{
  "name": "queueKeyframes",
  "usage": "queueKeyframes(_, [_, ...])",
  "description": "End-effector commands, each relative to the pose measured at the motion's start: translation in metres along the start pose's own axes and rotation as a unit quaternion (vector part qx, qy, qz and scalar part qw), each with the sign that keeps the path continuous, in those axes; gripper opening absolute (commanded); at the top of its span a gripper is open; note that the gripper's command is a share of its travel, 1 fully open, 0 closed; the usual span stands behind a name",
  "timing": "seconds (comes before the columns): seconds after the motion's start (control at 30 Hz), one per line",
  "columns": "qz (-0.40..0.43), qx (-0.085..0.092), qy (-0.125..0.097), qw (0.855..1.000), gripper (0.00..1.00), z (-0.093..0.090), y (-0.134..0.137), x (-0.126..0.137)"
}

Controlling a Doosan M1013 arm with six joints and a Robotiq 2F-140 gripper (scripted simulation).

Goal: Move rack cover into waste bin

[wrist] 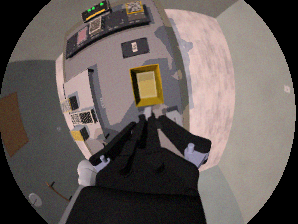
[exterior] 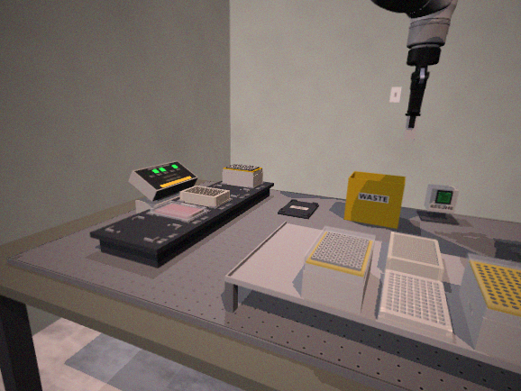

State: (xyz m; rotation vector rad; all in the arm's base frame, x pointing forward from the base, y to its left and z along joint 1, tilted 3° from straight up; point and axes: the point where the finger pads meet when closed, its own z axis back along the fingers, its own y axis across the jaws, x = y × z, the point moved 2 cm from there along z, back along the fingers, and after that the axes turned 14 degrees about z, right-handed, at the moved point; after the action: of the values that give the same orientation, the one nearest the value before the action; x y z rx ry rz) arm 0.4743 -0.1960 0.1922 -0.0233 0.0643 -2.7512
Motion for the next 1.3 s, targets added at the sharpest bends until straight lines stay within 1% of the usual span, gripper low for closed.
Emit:
queueKeyframes(0.0, [0.028, 0.000, 0.000, 1.000, 0.00, 0.000, -0.005, 0.016])
queueKeyframes(0.37, [0.028, 0.000, 0.000, 1.000, 0.00, 0.000, -0.021, 0.068])
queueKeyframes(0.43, [0.028, 0.000, 0.000, 1.000, 0.00, 0.000, -0.021, 0.068])
queueKeyframes(0.83, [0.028, 0.000, 0.000, 1.000, 0.00, 0.000, -0.038, 0.126])
queueKeyframes(1.0, [0.028, 0.000, 0.000, 1.000, 0.00, 0.000, -0.038, 0.127])
queueKeyframes(1.27, [0.028, 0.000, 0.000, 1.000, 0.00, -0.013, -0.038, 0.127])
